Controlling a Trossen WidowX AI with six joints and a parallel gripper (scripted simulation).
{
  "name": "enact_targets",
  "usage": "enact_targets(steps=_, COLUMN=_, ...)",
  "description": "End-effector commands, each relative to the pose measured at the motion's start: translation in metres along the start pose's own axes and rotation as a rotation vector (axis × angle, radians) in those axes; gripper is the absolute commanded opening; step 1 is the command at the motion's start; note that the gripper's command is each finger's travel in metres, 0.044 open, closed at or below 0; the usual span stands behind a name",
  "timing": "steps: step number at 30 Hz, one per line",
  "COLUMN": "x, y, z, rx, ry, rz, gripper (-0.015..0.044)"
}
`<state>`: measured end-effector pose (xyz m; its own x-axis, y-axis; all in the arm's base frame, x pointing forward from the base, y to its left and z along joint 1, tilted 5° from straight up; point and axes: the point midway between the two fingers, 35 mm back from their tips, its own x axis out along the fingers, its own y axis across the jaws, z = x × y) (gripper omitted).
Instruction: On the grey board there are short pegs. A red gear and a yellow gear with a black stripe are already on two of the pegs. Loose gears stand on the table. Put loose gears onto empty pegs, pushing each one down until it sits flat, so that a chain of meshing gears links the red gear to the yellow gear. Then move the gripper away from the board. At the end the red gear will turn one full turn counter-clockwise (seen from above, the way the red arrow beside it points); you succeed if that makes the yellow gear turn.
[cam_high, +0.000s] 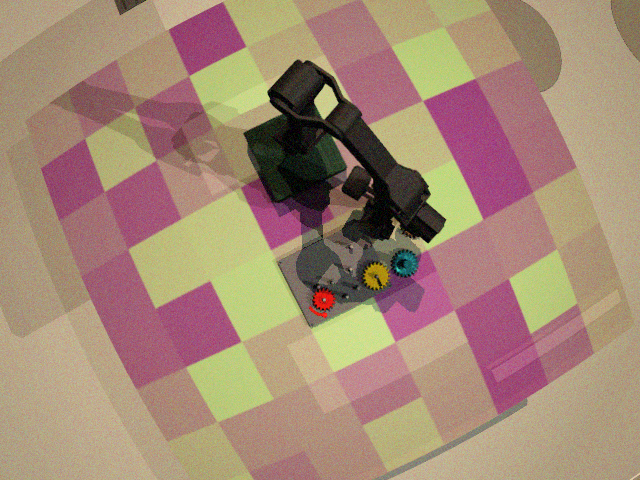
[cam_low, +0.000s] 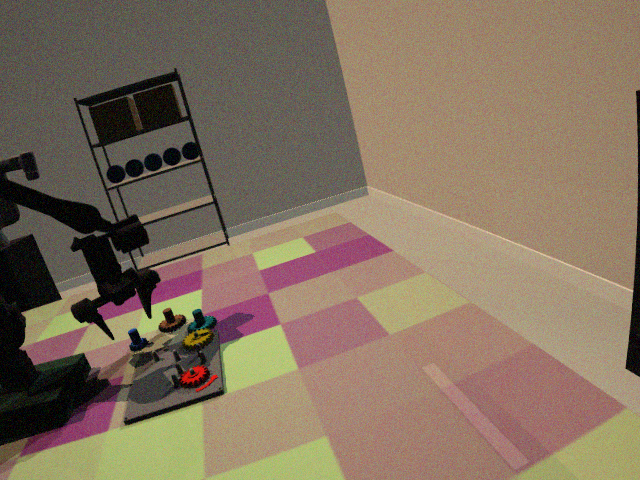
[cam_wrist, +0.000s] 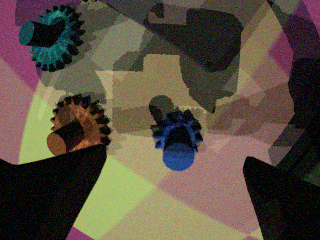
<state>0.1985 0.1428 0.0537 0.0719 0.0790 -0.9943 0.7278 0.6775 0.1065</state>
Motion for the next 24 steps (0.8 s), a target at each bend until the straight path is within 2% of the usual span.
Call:
enact_targets(steps=1, x=0.007, y=-0.001, z=-0.001, rx=0.003, ry=0.004, rz=-0.003, gripper=0.0440)
enact_targets(steps=11, x=0.017, y=-0.001, z=-0.001, rx=0.003, ry=0.004, rz=-0.003, gripper=0.0440)
enact_targets(steps=24, x=0.017, y=-0.001, z=-0.001, rx=0.003, ry=0.004, rz=-0.003, gripper=0.0099)
